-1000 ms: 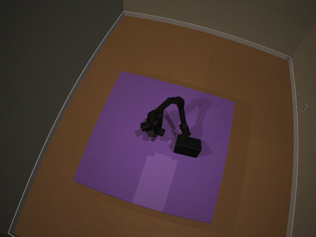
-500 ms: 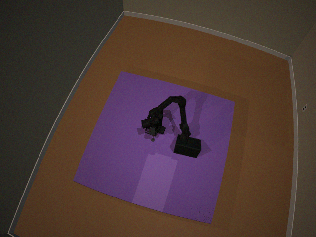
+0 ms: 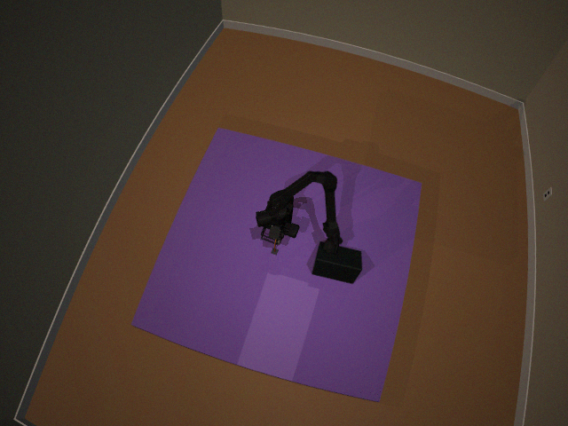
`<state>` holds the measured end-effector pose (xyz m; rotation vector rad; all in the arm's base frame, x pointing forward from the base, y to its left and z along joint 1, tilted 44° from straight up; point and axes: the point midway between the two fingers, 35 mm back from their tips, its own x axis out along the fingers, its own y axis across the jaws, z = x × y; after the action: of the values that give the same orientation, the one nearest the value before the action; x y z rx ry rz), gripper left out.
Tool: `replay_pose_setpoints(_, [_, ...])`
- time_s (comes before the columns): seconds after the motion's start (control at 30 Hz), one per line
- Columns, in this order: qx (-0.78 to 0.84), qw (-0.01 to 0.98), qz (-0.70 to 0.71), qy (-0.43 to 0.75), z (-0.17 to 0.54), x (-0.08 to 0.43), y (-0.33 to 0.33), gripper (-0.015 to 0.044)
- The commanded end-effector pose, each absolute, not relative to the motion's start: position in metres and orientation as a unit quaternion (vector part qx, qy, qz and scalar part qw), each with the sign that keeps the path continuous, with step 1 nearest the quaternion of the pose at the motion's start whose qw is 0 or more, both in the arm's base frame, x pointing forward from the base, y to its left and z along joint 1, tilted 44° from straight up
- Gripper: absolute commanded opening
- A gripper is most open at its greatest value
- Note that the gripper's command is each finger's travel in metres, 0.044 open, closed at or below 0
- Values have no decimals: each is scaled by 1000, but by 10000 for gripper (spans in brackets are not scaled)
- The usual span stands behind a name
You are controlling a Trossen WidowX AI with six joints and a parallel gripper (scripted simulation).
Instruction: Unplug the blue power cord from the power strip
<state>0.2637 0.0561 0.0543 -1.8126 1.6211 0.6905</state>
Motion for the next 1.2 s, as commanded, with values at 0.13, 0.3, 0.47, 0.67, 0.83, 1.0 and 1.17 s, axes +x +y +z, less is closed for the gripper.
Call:
replay_pose_setpoints(0.13, [-685, 299, 260, 611, 48, 264, 49, 160])
replay_pose_setpoints(0.3, [-685, 299, 260, 611, 47, 265, 47, 160])
replay_pose_setpoints(0.47, [-683, 302, 260, 612, 48, 265, 49, 48])
replay_pose_setpoints(0.67, [-683, 302, 260, 612, 48, 265, 49, 8])
replay_pose_setpoints(0.83, [-683, 302, 260, 612, 46, 265, 51, 0])
replay_pose_setpoints(1.0, [-683, 302, 260, 611, 42, 266, 56, 0])
replay_pose_setpoints(1.17, [-683, 302, 261, 611, 36, 267, 63, 0])
